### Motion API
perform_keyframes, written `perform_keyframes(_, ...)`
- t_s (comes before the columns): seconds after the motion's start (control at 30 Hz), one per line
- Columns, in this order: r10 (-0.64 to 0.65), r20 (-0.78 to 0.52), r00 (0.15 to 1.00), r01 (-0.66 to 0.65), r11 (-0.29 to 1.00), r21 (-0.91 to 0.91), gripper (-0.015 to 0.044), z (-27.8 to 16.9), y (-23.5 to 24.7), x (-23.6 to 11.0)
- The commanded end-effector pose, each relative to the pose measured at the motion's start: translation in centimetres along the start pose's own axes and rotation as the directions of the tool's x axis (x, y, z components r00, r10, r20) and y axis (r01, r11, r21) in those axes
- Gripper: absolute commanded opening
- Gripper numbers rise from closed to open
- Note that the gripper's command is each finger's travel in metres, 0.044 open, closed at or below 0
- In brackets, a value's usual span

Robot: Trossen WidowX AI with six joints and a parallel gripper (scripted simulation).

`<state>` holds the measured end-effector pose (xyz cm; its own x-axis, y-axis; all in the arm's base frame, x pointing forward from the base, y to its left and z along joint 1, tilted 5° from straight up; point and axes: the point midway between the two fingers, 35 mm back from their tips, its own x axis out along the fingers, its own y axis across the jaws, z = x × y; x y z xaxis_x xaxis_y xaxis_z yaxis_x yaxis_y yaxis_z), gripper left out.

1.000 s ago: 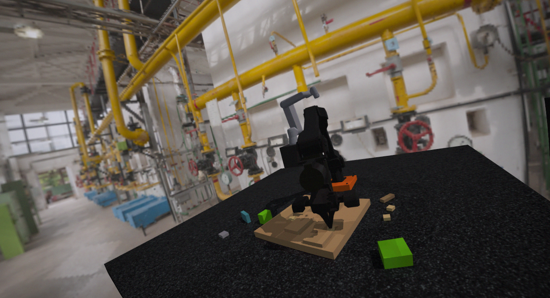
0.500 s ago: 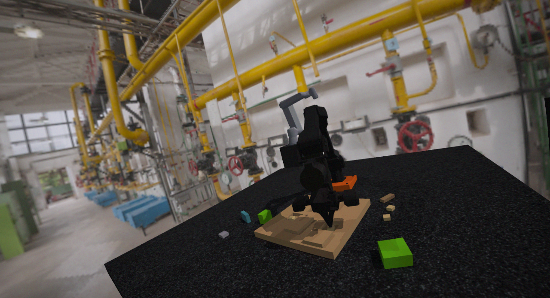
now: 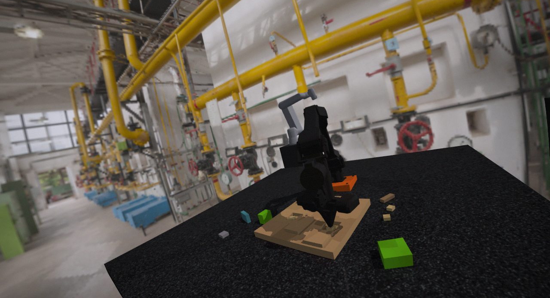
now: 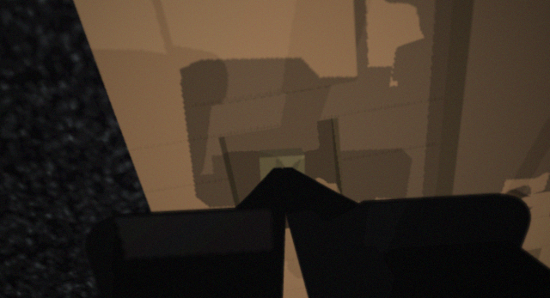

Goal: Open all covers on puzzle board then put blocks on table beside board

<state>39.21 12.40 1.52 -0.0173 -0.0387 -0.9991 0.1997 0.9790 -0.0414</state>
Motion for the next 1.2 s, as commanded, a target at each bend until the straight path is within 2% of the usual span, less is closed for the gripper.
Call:
perform_keyframes(0.0, -0.006, -0.002, 1.0, 0.006, 0.819, 0.574, 0.0, -0.1, -0.1, 0.1)
perform_keyframes(0.13, -0.006, -0.002, 1.0, 0.005, 0.56, 0.828, 0.0, -0.1, -0.1, 0.1)
perform_keyframes(0.23, -0.006, -0.002, 1.0, 0.004, 0.488, 0.873, 0.0, -0.1, -0.1, 0.1)
perform_keyframes(0.43, -0.006, -0.002, 1.0, 0.004, 0.488, 0.873, 0.0, -0.1, -0.1, 0.1)
perform_keyframes(0.47, 0.0, 0.0, 1.0, 0.0, 0.737, 0.676, 0.0, 0.0, 0.0, 0.0)
perform_keyframes(0.67, -0.002, -0.001, 1.0, 0.002, 0.65, 0.76, 0.0, 0.0, 0.0, -0.5)
perform_keyframes(1.03, -0.006, -0.002, 1.0, 0.005, 0.715, 0.699, 0.0, -0.1, -0.1, -1.4)
perform_keyframes(1.07, -0.008, -0.014, 1.0, 0.016, 0.695, 0.719, 0.0026, -0.3, -0.1, -0.8)
perform_keyframes(1.17, -0.008, -0.011, 1.0, 0.013, 0.7, 0.714, 0.0105, -0.2, 0.0, -2.0)
